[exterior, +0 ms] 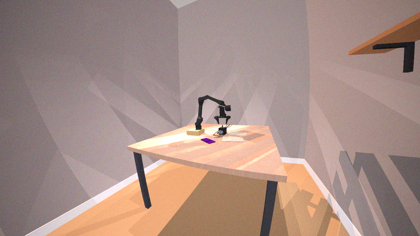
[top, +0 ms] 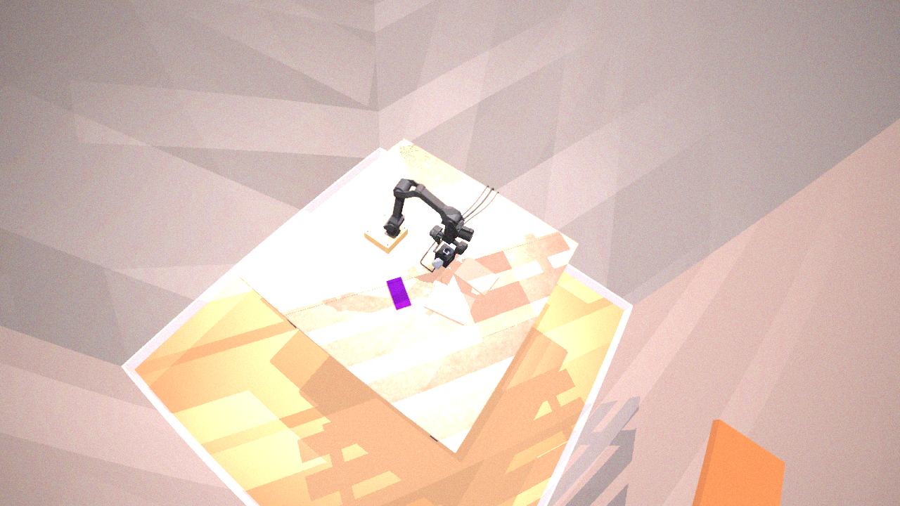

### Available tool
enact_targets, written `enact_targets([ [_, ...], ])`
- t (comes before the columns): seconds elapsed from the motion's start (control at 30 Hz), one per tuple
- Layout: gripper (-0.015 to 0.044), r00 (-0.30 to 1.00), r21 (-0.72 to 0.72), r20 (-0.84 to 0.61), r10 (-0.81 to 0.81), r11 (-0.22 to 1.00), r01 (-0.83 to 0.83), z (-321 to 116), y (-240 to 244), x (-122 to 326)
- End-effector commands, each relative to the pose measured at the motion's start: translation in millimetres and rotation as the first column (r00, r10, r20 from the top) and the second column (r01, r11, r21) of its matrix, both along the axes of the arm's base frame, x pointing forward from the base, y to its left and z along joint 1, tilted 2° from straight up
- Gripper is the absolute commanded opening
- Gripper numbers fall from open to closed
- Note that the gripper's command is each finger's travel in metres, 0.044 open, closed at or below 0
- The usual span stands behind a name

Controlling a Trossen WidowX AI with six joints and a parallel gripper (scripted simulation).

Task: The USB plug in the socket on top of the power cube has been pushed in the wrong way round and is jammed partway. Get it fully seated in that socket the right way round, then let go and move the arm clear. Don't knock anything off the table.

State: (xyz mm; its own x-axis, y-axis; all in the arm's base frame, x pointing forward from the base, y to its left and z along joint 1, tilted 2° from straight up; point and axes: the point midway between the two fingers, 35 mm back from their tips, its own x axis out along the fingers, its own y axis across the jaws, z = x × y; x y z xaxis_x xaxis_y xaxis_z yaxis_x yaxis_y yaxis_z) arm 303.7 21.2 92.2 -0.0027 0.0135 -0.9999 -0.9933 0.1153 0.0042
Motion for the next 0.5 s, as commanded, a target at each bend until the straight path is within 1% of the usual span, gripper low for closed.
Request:
enact_targets([
  [0.0,0.0440,1.000,0.004,-0.011,-0.004,1.000,0.004,-7.5,0.8,-1.6],
  [0.47,0.0440,1.000,0.004,-0.011,-0.004,1.000,0.004,-11.7,0.8,-1.7],
])
